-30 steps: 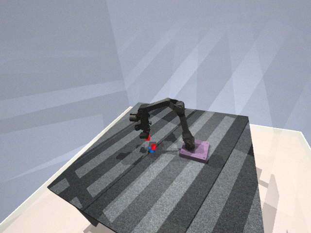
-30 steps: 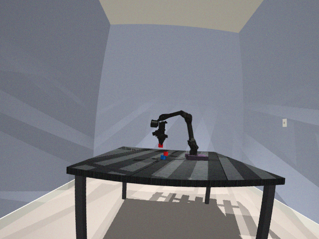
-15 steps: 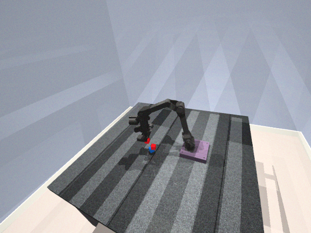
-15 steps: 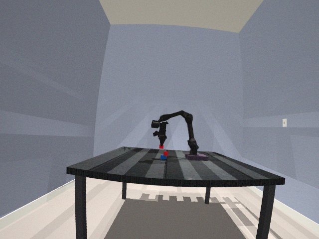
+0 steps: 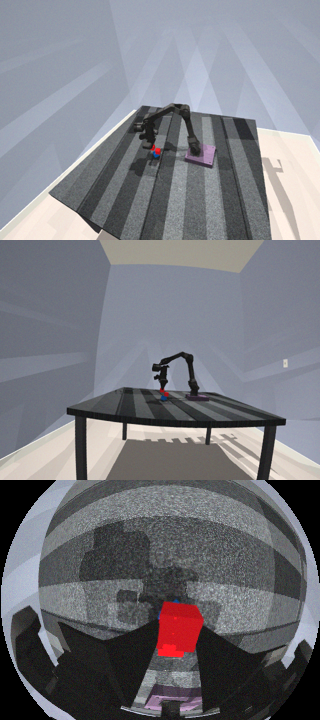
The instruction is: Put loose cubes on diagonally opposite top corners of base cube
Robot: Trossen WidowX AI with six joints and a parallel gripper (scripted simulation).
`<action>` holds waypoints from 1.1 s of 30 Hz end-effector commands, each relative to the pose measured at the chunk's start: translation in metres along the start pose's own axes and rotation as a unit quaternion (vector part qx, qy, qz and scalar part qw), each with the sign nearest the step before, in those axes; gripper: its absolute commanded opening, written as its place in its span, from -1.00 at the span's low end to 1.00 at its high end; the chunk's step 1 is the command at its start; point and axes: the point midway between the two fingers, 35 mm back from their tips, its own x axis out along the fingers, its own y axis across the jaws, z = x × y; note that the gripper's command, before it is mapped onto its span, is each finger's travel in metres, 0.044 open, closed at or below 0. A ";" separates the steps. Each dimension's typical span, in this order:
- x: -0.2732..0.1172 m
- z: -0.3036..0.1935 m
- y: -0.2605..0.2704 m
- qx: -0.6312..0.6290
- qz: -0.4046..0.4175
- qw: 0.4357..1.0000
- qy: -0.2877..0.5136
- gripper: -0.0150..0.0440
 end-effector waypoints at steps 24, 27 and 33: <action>0.032 -0.001 -0.001 0.027 0.010 0.999 0.014 -0.14; 0.032 -0.001 -0.001 0.027 0.010 0.999 0.014 -0.14; 0.032 -0.001 -0.001 0.027 0.010 0.999 0.014 -0.14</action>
